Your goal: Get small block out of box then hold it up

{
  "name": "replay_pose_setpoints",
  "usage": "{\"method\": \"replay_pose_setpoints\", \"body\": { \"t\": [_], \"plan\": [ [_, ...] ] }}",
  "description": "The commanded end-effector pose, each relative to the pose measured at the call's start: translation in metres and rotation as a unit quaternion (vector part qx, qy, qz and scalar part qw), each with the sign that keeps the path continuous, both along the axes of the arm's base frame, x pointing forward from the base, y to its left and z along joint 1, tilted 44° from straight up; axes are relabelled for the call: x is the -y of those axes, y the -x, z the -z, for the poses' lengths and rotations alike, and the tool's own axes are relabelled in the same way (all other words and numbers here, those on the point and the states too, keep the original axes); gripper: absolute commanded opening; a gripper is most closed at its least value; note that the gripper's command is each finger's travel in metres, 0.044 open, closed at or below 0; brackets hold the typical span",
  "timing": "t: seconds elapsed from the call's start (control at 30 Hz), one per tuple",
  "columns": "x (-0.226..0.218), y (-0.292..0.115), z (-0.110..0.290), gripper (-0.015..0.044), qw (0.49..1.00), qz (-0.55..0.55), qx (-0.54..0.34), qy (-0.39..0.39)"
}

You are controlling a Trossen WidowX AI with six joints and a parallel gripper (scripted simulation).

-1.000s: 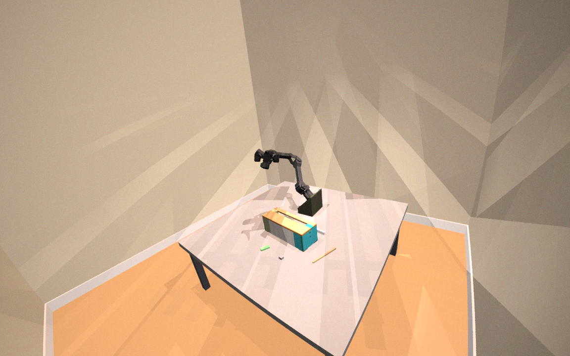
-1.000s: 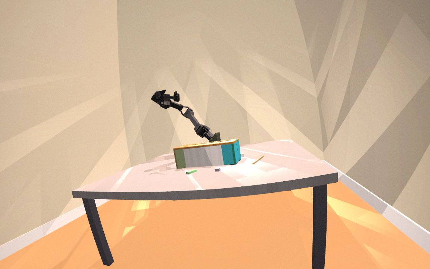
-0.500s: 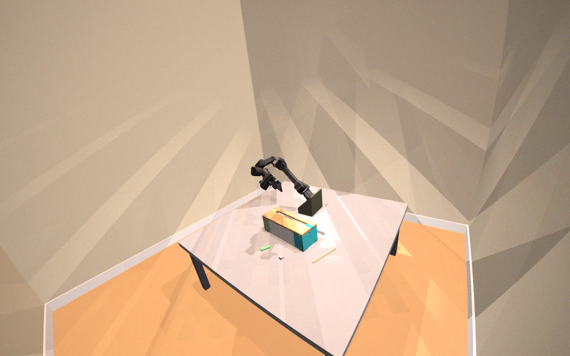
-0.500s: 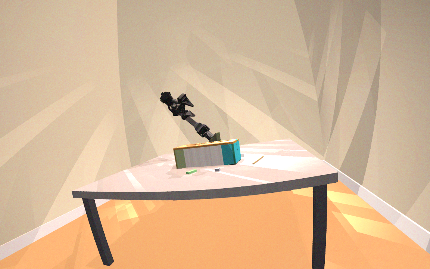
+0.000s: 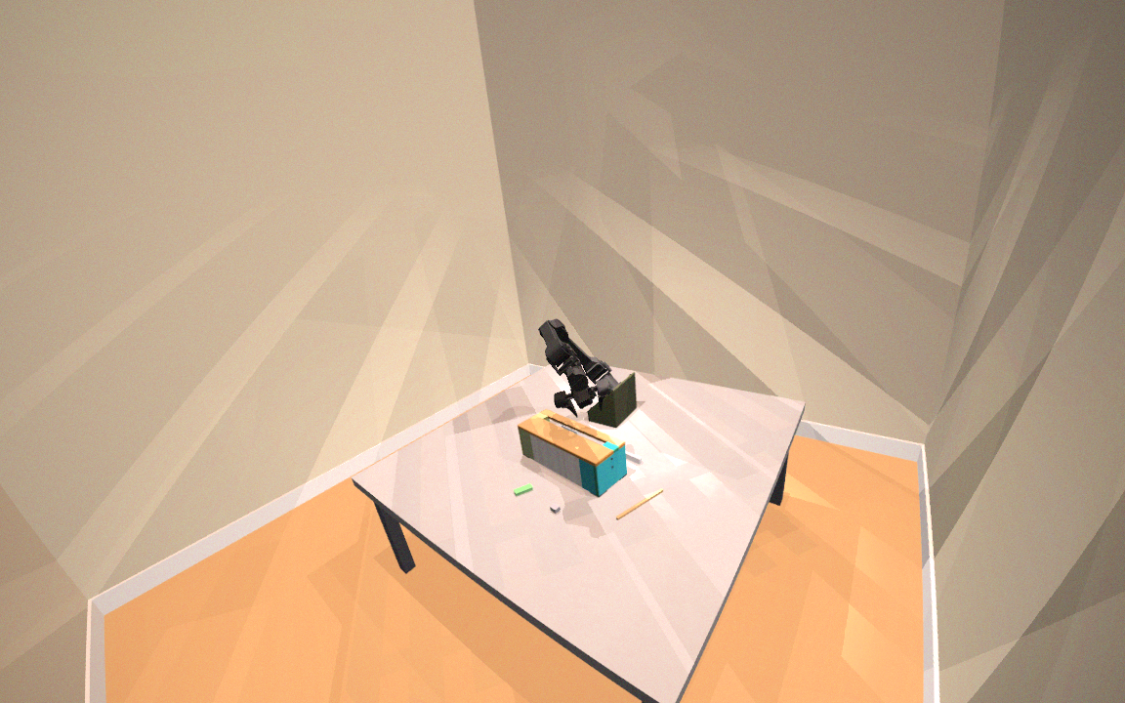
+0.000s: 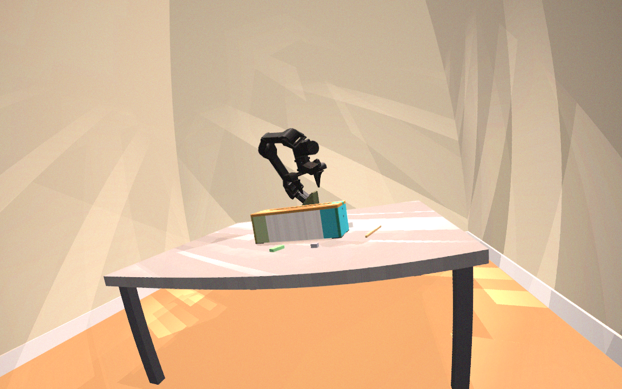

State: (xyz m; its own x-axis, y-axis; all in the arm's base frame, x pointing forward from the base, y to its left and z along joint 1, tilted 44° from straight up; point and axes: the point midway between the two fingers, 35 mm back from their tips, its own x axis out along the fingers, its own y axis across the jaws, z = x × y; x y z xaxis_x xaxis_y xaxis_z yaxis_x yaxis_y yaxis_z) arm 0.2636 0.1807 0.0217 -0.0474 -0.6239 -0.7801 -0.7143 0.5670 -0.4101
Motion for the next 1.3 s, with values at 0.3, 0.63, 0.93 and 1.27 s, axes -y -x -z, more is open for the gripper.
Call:
{"method": "replay_pose_setpoints", "body": {
  "t": [0.3, 0.63, 0.93, 1.27],
  "plan": [
    [0.001, 0.014, 0.047, 0.04, 0.912, -0.292, -0.204, 0.204],
    [0.01, 0.01, 0.056, 0.04, 0.912, -0.292, -0.204, 0.204],
    [0.021, 0.006, 0.066, 0.04, 0.912, -0.292, -0.204, 0.204],
    [0.033, 0.002, 0.076, 0.04, 0.912, -0.292, -0.204, 0.204]
  ]
}}
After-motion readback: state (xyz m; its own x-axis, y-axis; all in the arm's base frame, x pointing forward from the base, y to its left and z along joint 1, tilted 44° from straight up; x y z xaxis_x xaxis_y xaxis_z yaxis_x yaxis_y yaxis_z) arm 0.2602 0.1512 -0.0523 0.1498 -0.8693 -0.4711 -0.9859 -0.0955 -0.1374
